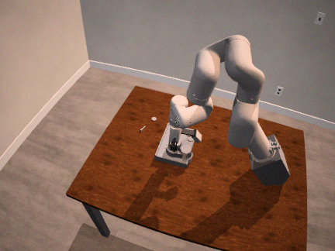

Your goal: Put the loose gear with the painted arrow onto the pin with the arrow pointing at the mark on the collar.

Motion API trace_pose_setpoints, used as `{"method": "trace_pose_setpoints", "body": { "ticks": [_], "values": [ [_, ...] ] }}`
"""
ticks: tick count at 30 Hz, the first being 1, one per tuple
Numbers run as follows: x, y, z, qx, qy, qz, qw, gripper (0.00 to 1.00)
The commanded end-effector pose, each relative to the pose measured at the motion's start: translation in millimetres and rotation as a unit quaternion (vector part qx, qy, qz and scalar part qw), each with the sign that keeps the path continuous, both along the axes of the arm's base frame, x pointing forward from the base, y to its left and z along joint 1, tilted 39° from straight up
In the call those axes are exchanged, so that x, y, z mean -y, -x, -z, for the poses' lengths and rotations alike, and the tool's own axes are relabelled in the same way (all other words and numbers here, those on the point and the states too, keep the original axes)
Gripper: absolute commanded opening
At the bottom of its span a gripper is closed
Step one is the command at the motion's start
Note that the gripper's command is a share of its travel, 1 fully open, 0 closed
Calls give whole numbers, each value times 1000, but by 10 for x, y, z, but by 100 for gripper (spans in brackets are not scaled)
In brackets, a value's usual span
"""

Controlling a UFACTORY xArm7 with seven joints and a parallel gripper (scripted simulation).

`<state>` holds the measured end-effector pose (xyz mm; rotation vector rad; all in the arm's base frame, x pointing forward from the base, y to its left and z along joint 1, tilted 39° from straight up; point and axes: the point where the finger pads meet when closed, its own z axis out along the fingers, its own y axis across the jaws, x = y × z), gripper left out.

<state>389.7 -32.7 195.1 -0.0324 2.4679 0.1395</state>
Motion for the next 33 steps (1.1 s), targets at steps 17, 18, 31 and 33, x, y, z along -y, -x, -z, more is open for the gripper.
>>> {"method": "trace_pose_setpoints", "body": {
  "ticks": [17, 18, 31, 33],
  "values": [
    [0, -26, 13, 1, 0, 0, 1000, 0],
    [-1, -28, 15, 1, 0, 0, 1000, 0],
    [-2, -38, 28, 1, 0, 0, 1000, 0],
    [-2, -39, 29, 1, 0, 0, 1000, 0]
  ]
}}
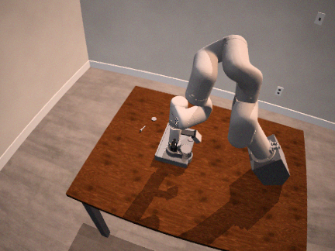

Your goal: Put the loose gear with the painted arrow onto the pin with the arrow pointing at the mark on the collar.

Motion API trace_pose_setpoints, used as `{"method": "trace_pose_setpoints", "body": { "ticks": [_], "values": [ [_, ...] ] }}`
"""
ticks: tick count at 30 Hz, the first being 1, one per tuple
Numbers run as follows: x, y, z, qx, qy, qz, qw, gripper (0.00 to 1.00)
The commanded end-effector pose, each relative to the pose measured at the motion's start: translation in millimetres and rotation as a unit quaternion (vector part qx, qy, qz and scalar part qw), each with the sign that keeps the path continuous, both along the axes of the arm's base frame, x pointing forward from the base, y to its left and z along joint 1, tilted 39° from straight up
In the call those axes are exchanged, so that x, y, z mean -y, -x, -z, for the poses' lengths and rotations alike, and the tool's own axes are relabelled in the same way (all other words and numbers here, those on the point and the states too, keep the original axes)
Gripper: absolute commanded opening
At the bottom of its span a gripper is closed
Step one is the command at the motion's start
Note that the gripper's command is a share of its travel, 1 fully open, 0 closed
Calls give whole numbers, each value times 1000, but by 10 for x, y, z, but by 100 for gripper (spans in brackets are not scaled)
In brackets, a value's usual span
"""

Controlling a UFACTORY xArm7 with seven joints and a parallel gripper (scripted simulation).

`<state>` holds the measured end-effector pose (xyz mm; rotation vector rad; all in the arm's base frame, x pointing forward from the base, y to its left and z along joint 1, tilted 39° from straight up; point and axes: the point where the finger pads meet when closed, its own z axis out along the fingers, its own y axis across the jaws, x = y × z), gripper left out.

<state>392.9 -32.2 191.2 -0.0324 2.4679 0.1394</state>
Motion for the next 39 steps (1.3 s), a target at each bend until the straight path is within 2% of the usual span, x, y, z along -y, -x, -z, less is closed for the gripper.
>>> {"method": "trace_pose_setpoints", "body": {
  "ticks": [1, 22, 23, 39],
  "values": [
    [3, -8, -10, 1, 0, 0, 1000, 0],
    [3, -9, -8, 1, 0, 0, 1000, 0],
    [3, -9, -8, 1, 0, 0, 1000, 100],
    [3, -9, -8, 1, 0, 0, 1000, 100]
  ]
}}
